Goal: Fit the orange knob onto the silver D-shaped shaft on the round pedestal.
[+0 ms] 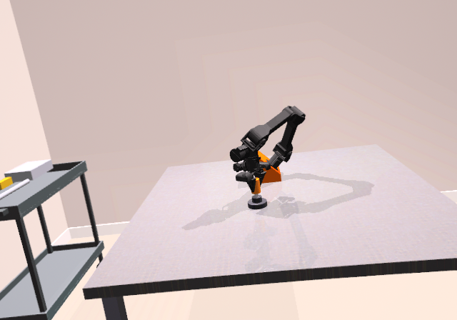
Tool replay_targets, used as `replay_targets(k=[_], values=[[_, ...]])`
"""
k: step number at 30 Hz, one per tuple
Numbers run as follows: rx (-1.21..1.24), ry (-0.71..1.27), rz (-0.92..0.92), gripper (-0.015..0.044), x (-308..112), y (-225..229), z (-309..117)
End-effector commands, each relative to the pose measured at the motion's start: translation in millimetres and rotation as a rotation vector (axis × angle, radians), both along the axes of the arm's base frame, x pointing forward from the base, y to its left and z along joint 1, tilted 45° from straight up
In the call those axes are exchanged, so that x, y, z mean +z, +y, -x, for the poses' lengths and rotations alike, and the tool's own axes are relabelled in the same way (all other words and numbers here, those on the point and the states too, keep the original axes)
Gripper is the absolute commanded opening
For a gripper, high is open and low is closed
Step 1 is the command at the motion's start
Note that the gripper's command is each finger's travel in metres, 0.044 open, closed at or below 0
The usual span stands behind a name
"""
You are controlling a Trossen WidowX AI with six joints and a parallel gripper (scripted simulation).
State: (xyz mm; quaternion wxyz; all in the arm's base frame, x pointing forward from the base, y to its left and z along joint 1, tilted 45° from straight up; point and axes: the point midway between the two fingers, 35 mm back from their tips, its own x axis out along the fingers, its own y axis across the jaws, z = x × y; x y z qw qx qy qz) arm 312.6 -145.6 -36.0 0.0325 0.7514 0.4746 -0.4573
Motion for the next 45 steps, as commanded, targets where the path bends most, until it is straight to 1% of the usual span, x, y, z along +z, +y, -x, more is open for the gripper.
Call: replay_targets(k=[1,43,45], values=[[-0.013,0.007,0.0,0.0,-1,0,-1],[0.0,0.003,0.002,0.0,-13,13,-3],[0.0,0.003,0.002,0.0053,-13,13,-3]])
